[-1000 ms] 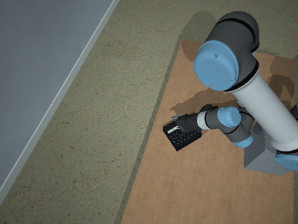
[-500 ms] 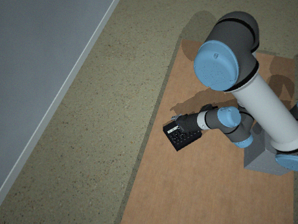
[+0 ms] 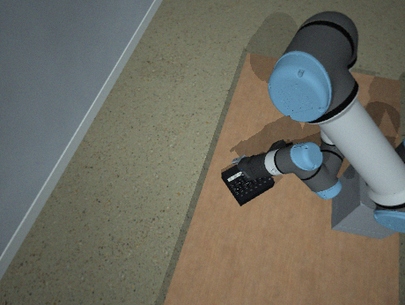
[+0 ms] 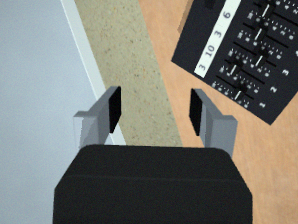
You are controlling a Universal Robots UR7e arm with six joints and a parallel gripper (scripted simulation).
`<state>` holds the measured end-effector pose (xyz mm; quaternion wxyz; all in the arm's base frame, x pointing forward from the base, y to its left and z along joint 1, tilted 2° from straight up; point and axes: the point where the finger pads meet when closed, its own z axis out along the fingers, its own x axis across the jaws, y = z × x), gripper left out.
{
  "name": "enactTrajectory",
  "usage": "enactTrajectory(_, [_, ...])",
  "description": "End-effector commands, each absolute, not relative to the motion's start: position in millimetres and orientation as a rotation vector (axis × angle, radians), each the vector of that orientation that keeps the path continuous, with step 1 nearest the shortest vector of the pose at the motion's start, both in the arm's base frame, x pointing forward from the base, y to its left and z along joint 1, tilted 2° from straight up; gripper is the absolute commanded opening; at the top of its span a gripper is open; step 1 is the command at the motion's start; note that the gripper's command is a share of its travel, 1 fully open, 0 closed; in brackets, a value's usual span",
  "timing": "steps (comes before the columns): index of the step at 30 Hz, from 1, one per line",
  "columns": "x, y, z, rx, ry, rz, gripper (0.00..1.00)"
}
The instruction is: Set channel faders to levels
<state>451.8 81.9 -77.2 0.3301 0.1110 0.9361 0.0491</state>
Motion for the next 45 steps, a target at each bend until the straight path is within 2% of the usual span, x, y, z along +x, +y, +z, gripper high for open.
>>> enactTrajectory(1, [453.3,80.4,-79.6,0.279,2.472,0.118,1.00])
enactTrajectory(20, [452.7,63.0,-100.3,0.086,2.786,0.024,1.00])
enactTrajectory(45, [424.0,50.7,-80.5,-0.178,3.088,0.009,1.00])
